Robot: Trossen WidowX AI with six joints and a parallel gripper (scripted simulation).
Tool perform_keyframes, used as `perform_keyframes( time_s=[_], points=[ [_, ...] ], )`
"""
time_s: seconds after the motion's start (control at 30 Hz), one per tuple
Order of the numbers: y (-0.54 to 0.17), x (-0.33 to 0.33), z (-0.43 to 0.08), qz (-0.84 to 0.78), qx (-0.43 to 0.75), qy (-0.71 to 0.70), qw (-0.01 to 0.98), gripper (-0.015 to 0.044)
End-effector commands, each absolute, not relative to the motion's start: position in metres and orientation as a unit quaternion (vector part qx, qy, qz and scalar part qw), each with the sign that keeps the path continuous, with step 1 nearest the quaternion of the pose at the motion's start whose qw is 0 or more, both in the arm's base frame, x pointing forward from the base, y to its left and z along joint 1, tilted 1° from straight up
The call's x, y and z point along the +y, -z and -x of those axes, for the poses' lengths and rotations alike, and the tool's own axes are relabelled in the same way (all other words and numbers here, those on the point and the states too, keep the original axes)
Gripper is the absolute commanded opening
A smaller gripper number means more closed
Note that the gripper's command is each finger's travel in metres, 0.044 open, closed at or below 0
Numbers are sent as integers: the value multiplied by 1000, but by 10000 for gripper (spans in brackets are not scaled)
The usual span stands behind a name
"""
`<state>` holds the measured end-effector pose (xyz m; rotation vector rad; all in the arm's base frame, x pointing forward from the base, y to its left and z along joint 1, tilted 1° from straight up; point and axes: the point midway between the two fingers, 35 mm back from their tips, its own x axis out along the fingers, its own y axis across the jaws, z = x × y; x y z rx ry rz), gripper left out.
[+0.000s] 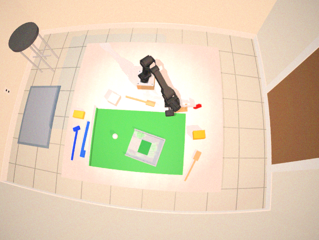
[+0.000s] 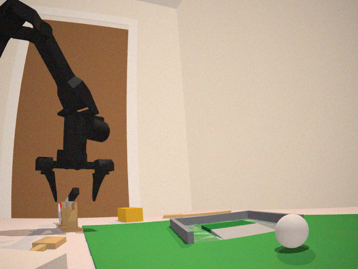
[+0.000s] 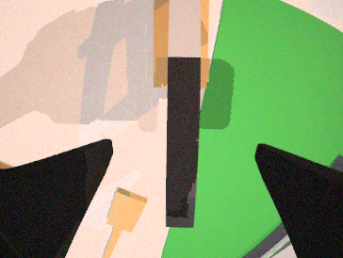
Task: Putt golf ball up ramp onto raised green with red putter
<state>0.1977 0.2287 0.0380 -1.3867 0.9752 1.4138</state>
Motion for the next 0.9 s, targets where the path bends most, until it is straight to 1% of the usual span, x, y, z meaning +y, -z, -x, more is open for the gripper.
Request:
perform_keyframes(
  time_s=[0.0, 0.3, 0.8, 0.87],
  points=[
    [-28, 228, -196, 560, 397, -575, 445, 440],
    [-22, 228, -196, 560, 397, -575, 445, 440],
    [-26, 228, -197, 561, 396, -572, 449, 46],
    [-26, 228, -197, 561, 396, -572, 449, 33]
  ],
)
